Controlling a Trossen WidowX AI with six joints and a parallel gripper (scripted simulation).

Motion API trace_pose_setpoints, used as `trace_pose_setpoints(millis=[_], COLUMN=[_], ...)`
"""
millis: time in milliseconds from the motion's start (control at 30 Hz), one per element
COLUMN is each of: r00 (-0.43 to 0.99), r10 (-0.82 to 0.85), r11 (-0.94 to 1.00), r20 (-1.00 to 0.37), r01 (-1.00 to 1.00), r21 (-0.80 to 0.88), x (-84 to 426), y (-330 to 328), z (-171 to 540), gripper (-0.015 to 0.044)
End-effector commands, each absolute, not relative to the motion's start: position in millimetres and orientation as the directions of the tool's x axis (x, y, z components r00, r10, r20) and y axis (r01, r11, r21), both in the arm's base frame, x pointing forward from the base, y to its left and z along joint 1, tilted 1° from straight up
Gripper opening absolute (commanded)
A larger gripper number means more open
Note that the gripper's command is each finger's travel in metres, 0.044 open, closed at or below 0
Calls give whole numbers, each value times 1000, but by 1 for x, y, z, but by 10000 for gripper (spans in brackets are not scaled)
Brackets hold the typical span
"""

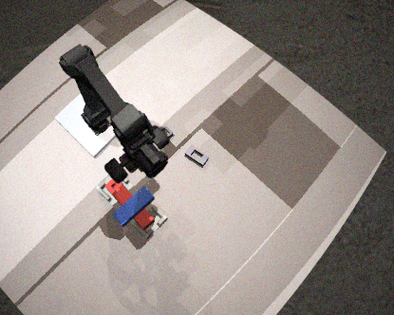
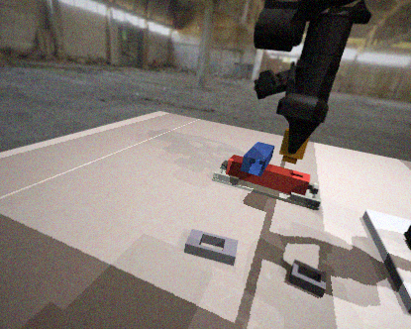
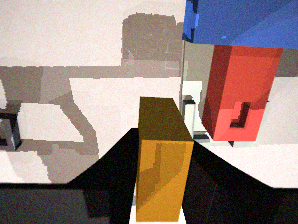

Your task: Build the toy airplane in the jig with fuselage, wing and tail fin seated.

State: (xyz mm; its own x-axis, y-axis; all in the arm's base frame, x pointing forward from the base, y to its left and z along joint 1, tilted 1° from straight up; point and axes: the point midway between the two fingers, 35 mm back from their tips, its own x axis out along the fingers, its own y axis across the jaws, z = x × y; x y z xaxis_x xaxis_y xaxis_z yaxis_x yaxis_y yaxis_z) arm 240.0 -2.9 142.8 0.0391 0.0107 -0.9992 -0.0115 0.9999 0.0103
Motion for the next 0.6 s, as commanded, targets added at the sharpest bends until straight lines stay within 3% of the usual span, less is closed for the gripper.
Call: trace_pose_setpoints(millis=[0,567], r00=[31,31], r10=[13,6], r11=[1000,999], r20=[-999,-1000], r01=[-19,-33], r21=[13,5], x=[239,232], y=[-17,-71], z=[137,126], gripper=[0,0])
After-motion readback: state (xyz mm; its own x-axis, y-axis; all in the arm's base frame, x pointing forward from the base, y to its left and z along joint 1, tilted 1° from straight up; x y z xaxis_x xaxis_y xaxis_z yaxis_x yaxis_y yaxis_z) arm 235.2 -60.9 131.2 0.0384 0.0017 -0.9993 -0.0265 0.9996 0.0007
